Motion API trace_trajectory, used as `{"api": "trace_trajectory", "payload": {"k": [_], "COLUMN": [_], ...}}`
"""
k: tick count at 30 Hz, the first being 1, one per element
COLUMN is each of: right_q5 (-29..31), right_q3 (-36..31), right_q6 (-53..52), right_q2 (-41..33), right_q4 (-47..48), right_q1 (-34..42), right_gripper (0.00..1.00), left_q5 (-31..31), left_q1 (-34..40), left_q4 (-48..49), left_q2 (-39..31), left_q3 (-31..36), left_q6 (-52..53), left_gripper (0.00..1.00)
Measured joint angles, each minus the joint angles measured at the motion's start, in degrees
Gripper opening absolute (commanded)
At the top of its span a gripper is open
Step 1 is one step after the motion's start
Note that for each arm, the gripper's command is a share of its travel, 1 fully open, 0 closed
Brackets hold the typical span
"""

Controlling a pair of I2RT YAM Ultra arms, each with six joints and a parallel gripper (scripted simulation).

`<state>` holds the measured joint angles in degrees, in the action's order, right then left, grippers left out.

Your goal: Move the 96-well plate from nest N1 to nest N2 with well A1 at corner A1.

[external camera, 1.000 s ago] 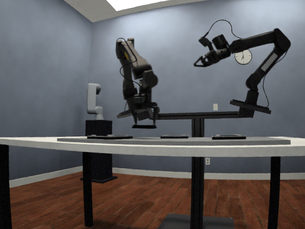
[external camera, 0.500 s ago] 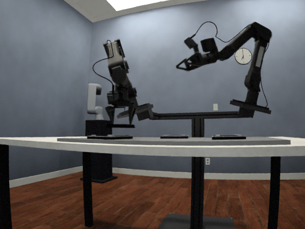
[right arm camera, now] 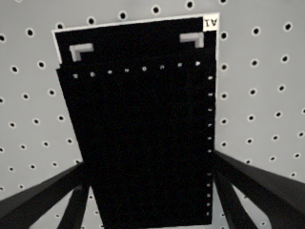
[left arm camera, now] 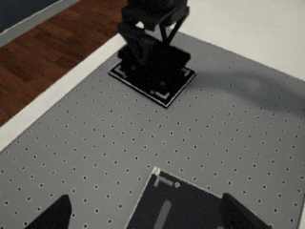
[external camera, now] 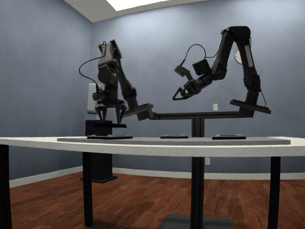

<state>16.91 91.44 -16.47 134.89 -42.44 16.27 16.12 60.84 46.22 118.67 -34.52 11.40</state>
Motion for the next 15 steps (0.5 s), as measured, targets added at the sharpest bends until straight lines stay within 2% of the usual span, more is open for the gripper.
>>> {"api": "trace_trajectory", "payload": {"k": [15], "right_q5": [-0.02], "right_q3": [0.22], "right_q6": [-0.81], "right_q2": [1.60], "right_q4": [0.94], "right_q1": [-0.07], "right_gripper": [0.76], "left_q5": [-0.61], "left_q1": [0.00], "left_q4": [4.66], "left_q2": [-0.02], "left_q3": [-0.02], "left_q6": [0.59], "left_gripper": [1.00]}}
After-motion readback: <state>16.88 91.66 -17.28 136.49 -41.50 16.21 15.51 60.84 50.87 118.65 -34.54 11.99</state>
